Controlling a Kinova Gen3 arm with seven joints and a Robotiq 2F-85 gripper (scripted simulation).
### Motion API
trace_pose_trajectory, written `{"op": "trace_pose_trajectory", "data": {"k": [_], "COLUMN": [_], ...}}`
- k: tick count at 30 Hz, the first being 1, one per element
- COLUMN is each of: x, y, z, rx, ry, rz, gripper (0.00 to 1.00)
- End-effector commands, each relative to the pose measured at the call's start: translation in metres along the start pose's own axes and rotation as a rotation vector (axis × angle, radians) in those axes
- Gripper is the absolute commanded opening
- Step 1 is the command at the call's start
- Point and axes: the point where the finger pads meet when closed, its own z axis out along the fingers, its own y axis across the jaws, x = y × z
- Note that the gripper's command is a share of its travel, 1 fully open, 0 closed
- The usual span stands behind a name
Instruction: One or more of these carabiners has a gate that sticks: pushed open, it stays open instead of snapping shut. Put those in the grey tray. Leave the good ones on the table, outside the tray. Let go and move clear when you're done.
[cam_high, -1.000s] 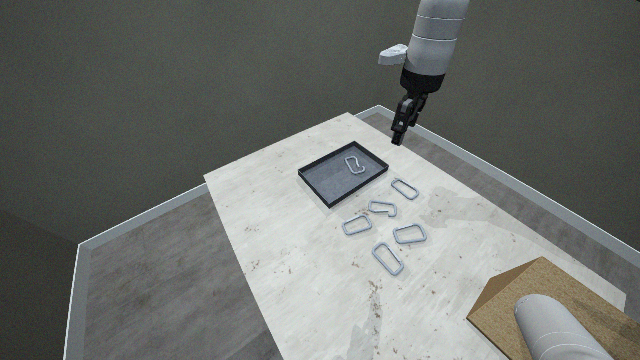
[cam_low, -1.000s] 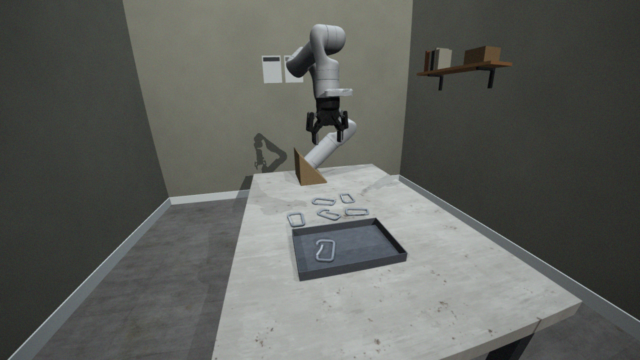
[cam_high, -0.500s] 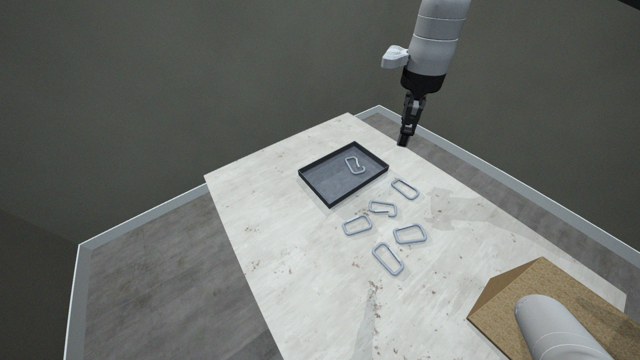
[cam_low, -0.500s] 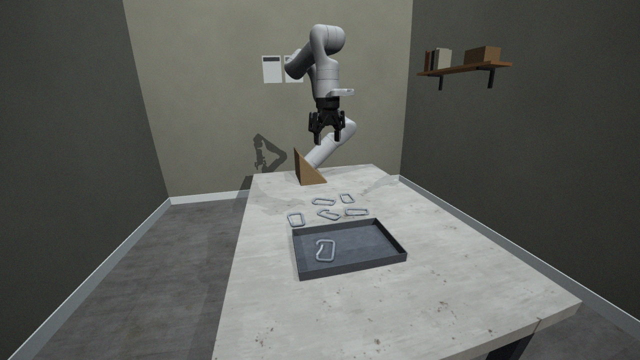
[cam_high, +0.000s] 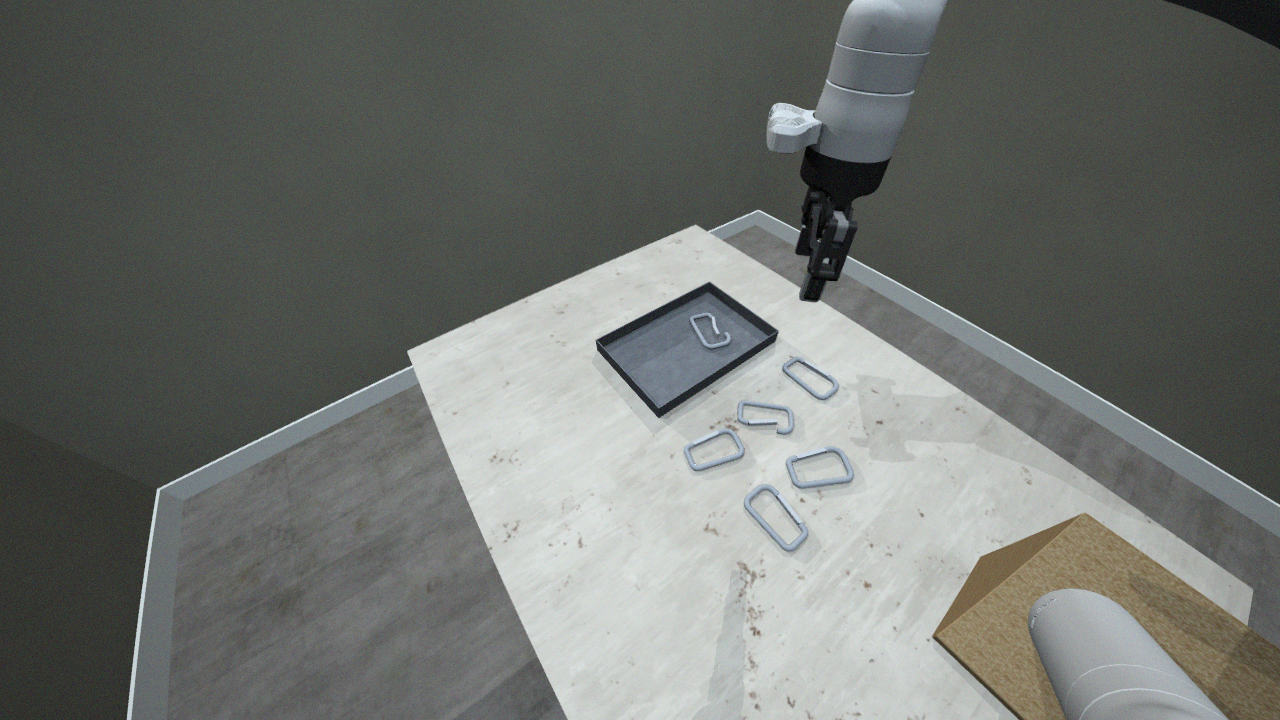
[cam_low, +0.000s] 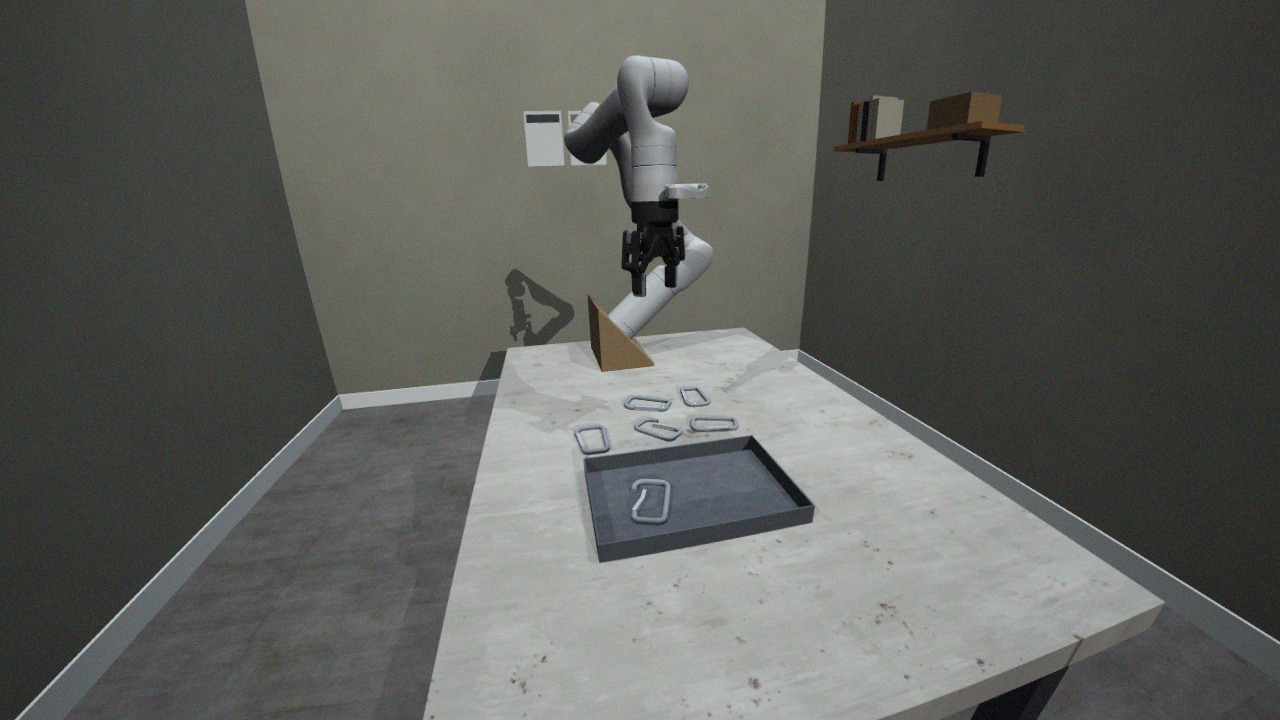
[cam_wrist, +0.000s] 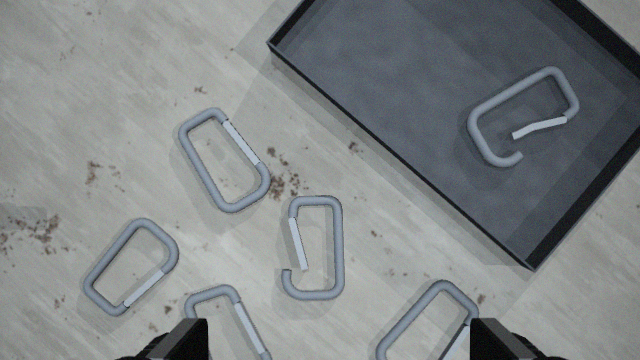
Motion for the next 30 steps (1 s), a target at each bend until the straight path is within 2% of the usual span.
{"op": "trace_pose_trajectory", "data": {"k": [1, 12, 13, 29, 30], "x": [-0.014, -0.014, -0.028, -0.028, -0.043], "y": [-0.007, -0.007, -0.014, -0.014, -0.021], "z": [0.048, 0.048, 0.105, 0.105, 0.162], "rx": [0.003, 0.003, 0.001, 0.001, 0.005], "ry": [-0.001, -0.001, -0.004, -0.004, 0.0], "rz": [-0.01, -0.01, -0.011, -0.011, -0.026], "gripper": [1.0, 1.0, 1.0, 1.0, 1.0]}}
